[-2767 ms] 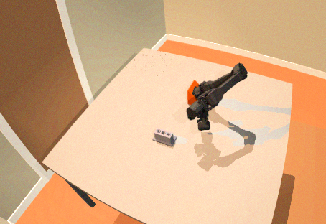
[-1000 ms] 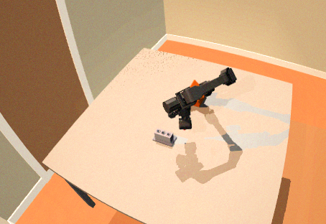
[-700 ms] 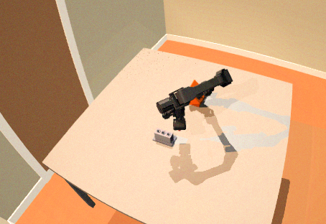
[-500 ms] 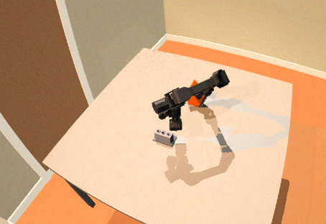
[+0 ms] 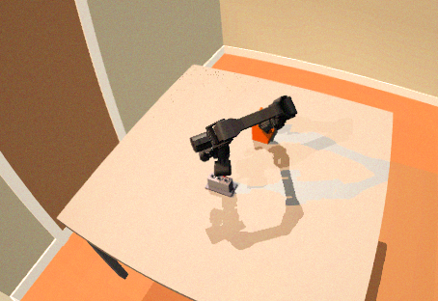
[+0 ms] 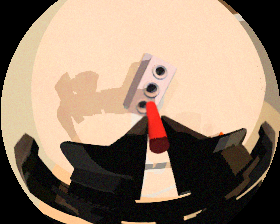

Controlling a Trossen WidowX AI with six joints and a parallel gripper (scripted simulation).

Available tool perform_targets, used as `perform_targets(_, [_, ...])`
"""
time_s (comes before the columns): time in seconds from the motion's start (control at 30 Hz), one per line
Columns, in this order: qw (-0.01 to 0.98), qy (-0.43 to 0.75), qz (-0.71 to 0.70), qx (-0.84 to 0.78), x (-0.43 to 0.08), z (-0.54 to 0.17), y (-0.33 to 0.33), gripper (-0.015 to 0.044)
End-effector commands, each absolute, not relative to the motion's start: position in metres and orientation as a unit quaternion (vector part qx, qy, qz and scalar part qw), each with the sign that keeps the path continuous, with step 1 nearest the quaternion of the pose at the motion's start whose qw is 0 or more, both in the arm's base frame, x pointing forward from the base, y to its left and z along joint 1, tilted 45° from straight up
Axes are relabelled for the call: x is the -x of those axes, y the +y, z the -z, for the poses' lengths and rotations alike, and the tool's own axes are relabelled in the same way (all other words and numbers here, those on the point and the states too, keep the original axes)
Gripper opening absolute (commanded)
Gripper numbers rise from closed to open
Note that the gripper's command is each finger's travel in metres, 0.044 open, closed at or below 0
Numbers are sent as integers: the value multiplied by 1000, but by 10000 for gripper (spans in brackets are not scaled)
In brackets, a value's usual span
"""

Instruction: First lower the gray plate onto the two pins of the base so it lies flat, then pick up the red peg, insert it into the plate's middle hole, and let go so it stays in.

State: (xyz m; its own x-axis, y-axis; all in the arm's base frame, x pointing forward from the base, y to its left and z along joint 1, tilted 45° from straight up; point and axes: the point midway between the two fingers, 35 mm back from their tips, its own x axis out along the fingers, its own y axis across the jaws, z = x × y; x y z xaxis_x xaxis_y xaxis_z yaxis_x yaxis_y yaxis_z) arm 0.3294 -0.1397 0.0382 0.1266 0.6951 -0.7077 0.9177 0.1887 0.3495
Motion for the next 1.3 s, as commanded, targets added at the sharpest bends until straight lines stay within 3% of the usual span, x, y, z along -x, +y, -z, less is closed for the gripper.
perform_targets(0.0, [424, 647, 131, -620, -333, -26, -151, 0])
perform_targets(1.27, [424, 647, 130, -620, -335, -25, -152, 0])
